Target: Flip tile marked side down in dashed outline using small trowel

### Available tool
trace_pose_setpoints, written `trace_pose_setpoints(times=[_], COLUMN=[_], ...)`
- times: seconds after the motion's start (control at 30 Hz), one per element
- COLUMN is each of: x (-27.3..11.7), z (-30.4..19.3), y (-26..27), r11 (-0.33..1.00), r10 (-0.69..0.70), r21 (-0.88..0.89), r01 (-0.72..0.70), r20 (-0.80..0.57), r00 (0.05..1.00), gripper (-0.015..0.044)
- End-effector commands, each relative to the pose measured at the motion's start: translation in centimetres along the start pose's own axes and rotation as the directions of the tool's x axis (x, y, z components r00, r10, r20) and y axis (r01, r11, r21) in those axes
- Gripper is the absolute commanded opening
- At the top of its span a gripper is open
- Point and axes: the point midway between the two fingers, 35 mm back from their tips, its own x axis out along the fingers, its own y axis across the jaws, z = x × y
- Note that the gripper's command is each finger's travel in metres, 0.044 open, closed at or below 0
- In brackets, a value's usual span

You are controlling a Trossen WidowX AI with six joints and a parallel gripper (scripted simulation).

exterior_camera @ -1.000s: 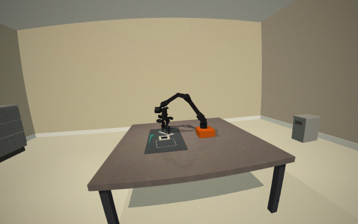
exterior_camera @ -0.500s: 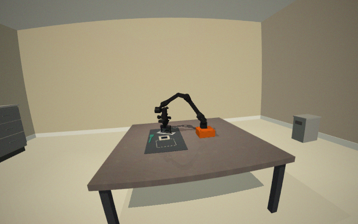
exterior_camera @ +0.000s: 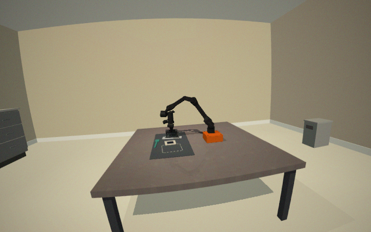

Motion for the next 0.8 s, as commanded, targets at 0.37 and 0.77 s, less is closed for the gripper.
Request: trace_pose_setpoints(times=[0.37,0.77], x=[0.10,0.10], z=[-0.01,-0.01], y=[0.06,0.06], r11=[0.988,0.988], r10=[0.001,0.001], r21=[-0.157,-0.157], r01=[-0.001,-0.001], r20=[-0.002,-0.002], r00=[1.000,1.000], gripper=[0.0183,0.0270])
